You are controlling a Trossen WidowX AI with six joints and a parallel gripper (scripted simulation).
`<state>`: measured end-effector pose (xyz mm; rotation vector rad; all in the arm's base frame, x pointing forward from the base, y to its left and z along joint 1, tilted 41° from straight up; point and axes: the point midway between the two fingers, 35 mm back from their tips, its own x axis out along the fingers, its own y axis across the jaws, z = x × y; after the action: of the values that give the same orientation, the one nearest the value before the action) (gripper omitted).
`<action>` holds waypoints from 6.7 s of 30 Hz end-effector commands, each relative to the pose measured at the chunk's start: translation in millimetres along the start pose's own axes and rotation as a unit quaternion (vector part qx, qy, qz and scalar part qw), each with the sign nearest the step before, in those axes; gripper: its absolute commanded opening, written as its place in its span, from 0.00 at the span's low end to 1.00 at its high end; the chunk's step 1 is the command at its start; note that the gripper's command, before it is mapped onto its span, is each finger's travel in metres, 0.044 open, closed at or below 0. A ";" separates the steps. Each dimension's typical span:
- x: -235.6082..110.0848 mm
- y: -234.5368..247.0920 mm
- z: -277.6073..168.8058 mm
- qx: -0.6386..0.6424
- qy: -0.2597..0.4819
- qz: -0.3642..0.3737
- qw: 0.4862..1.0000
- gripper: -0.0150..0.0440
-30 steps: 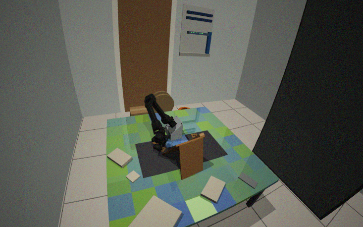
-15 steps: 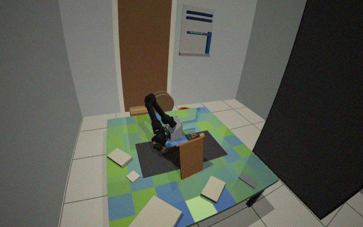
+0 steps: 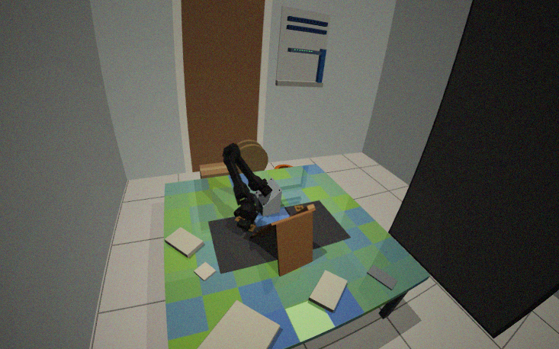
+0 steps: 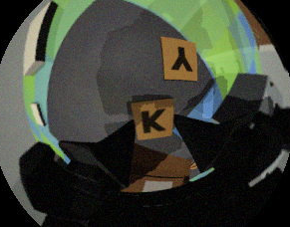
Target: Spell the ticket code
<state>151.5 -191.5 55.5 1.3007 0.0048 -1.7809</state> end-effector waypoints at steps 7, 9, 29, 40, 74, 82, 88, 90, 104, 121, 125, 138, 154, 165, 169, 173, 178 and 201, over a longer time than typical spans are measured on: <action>-6.0 -1.0 -0.8 0.003 -0.002 0.002 1.000 0.25; -6.9 -1.4 -1.1 0.003 -0.002 0.002 1.000 0.25; -16.1 -5.5 -3.2 0.003 -0.002 0.002 1.000 0.25; -18.4 -6.3 -4.6 -0.004 0.002 0.001 1.000 0.25; -69.6 99.6 -11.9 -0.376 0.074 0.170 0.908 0.25; -78.5 115.6 -16.2 -0.455 0.073 0.212 0.862 0.25; -85.5 125.5 -21.2 -0.526 0.066 0.244 0.812 0.25; -88.1 129.0 -22.8 -0.549 0.062 0.255 0.793 0.25; -108.1 152.6 -32.9 -0.692 0.015 0.333 0.640 0.25; -135.5 179.2 -42.0 -0.810 -0.088 0.406 0.415 0.25; -142.4 185.1 -43.6 -0.827 -0.119 0.418 0.358 0.25; -150.2 191.2 -45.3 -0.841 -0.155 0.428 0.292 0.25; -150.6 191.4 -45.2 -0.841 -0.155 0.428 0.292 0.25; -150.6 191.5 -45.2 -0.841 -0.155 0.428 0.292 0.25; -150.6 191.5 -45.2 -0.841 -0.155 0.428 0.292 0.25; -150.6 191.5 -45.2 -0.841 -0.155 0.428 0.292 0.25; -150.6 191.5 -45.2 -0.841 -0.155 0.428 0.292 0.25; -150.6 191.5 -45.2 -0.841 -0.155 0.428 0.292 0.25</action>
<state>315.5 -186.4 238.3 -0.6967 0.6557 -0.2082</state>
